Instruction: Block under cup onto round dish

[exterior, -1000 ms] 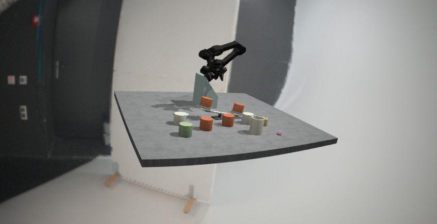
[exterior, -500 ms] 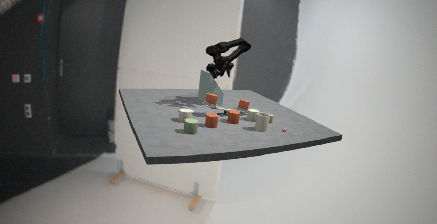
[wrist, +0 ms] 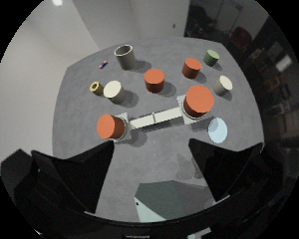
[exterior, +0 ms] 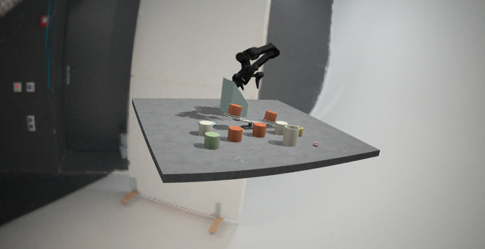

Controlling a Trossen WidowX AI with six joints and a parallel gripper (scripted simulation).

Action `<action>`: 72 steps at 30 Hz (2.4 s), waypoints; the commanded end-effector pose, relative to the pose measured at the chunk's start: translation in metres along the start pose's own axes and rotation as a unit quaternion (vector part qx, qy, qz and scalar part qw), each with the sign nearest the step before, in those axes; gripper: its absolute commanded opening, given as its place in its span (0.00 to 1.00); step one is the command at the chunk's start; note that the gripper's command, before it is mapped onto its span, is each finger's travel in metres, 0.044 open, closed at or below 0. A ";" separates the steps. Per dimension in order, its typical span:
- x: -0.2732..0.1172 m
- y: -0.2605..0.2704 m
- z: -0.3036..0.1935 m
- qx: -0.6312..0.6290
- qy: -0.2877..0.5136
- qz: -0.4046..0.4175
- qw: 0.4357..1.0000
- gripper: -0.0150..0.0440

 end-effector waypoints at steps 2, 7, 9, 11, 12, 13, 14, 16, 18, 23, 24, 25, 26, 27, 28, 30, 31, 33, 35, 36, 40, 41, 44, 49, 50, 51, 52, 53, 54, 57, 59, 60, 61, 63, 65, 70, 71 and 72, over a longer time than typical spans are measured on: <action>0.013 0.011 0.007 0.074 0.037 -0.018 0.996 1.00; 0.026 0.023 0.012 0.150 0.065 -0.037 0.986 1.00; 0.031 0.029 0.014 0.181 0.074 -0.046 0.980 1.00; 0.037 0.034 0.015 0.211 0.082 -0.055 0.972 1.00; 0.039 0.037 0.016 0.226 0.086 -0.060 0.968 1.00; 0.042 0.040 0.016 0.241 0.090 -0.065 0.964 1.00; 0.045 0.043 0.017 0.256 0.093 -0.070 0.960 1.00; 0.051 0.049 0.017 0.286 0.100 -0.081 0.950 1.00; 0.057 0.056 0.018 0.316 0.105 -0.093 0.938 1.00; 0.073 0.073 0.017 0.388 0.115 -0.123 0.906 1.00; 0.076 0.076 0.016 0.402 0.116 -0.129 0.899 1.00; 0.080 0.080 0.016 0.415 0.117 -0.136 0.892 1.00; 0.083 0.083 0.015 0.429 0.118 -0.142 0.884 1.00; 0.086 0.087 0.014 0.442 0.119 -0.148 0.876 1.00; 0.089 0.091 0.013 0.456 0.119 -0.155 0.868 1.00; 0.096 0.098 0.011 0.482 0.119 -0.167 0.852 1.00; 0.099 0.102 0.010 0.495 0.119 -0.174 0.843 1.00; 0.106 0.109 0.007 0.520 0.117 -0.186 0.826 1.00; 0.112 0.117 0.004 0.544 0.115 -0.199 0.807 1.00; 0.116 0.121 0.002 0.556 0.113 -0.205 0.798 1.00; 0.126 0.134 -0.005 0.594 0.107 -0.225 0.765 1.00; 0.127 0.134 -0.005 0.595 0.107 -0.226 0.764 1.00; 0.127 0.134 -0.005 0.595 0.107 -0.226 0.764 1.00; 0.127 0.134 -0.005 0.595 0.107 -0.226 0.764 1.00; 0.128 0.134 -0.006 0.595 0.107 -0.226 0.764 1.00; 0.130 0.134 -0.007 0.595 0.107 -0.226 0.764 1.00; 0.133 0.133 -0.009 0.595 0.107 -0.226 0.764 1.00; 0.137 0.132 -0.010 0.595 0.107 -0.226 0.764 1.00; 0.139 0.131 -0.012 0.595 0.107 -0.226 0.764 1.00; 0.140 0.131 -0.012 0.595 0.107 -0.226 0.764 1.00; 0.142 0.131 -0.013 0.595 0.107 -0.226 0.764 1.00; 0.144 0.130 -0.013 0.595 0.107 -0.226 0.764 1.00; 0.145 0.130 -0.014 0.595 0.107 -0.226 0.764 1.00; 0.148 0.129 -0.015 0.595 0.106 -0.226 0.764 1.00; 0.151 0.128 -0.016 0.595 0.106 -0.227 0.764 1.00; 0.158 0.127 -0.019 0.595 0.106 -0.227 0.764 1.00; 0.160 0.126 -0.020 0.595 0.106 -0.227 0.764 1.00; 0.161 0.126 -0.021 0.595 0.106 -0.227 0.764 1.00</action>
Point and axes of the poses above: the point midway between the two fingers, 35 mm back from their tips, its own x axis out along the fingers, its own y axis across the jaws, z = x × y, the point moved 4 cm from there along -x, back along the fingers, and after that the axes turned 10 degrees about x, right-handed, at the moved point
